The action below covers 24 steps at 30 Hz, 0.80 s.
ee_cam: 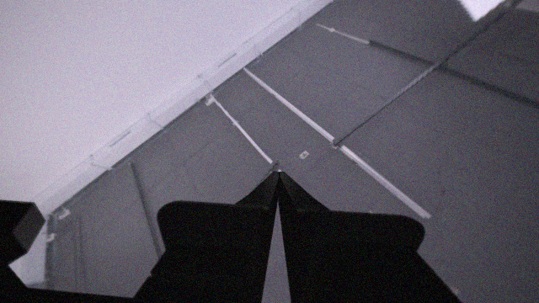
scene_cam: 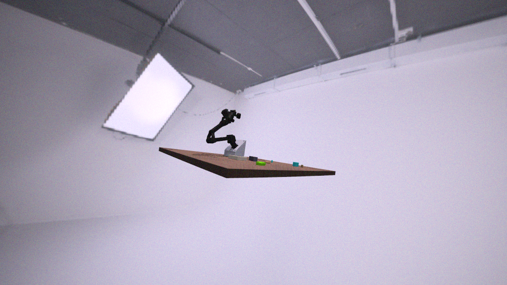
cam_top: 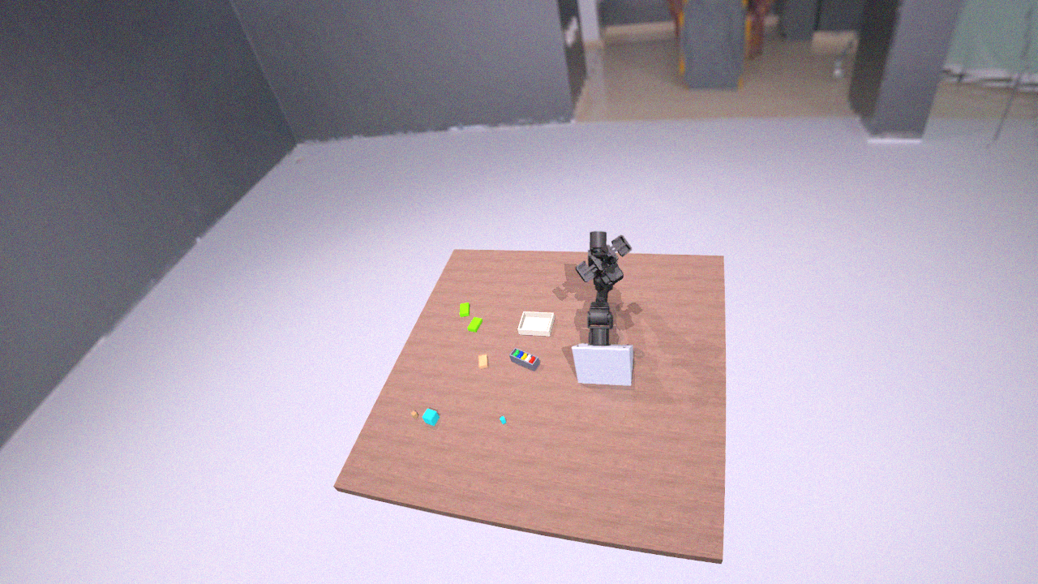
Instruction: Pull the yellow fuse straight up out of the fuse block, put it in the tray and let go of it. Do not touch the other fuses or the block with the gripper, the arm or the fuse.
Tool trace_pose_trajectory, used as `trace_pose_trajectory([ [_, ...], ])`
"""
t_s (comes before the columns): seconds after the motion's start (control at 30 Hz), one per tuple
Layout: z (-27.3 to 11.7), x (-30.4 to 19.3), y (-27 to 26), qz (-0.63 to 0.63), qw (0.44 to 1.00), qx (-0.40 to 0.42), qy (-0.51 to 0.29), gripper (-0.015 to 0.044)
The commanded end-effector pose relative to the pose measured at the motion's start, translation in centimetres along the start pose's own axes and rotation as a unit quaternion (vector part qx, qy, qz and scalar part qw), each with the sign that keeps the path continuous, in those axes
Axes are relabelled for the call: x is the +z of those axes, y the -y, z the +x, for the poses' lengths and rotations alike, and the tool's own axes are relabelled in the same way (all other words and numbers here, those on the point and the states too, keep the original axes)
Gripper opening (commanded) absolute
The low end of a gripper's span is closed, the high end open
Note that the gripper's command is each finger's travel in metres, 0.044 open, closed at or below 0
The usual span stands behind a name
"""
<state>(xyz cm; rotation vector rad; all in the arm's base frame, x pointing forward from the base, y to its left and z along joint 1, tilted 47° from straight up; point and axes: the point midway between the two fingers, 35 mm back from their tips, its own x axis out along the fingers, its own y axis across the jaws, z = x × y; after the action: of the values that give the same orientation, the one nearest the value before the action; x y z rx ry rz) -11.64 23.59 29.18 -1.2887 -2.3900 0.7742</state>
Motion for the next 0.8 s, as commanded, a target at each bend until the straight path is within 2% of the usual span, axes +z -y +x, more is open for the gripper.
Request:
trace_pose_trajectory([
  [0.0, 0.1, 0.0, -0.3, 0.005, 1.0, 0.006, 0.0, 0.0026],
  [0.07, 0.7, -0.3, -2.5, 0.044, 0.997, 0.057, 0.0, 0.0068],
  [0.17, 1.2, -0.9, -7.6, 0.131, 0.977, 0.169, -0.012, 0.0068],
  [0.37, -0.7, -1.6, -17.8, 0.29, 0.876, 0.377, -0.076, 0.0068],
  [0.57, -6.1, -1.3, -26.6, 0.411, 0.709, 0.545, -0.177, 0.0068],
  [0.77, -14.0, 0.1, -33.1, 0.479, 0.49, 0.667, -0.295, 0.0068],
])
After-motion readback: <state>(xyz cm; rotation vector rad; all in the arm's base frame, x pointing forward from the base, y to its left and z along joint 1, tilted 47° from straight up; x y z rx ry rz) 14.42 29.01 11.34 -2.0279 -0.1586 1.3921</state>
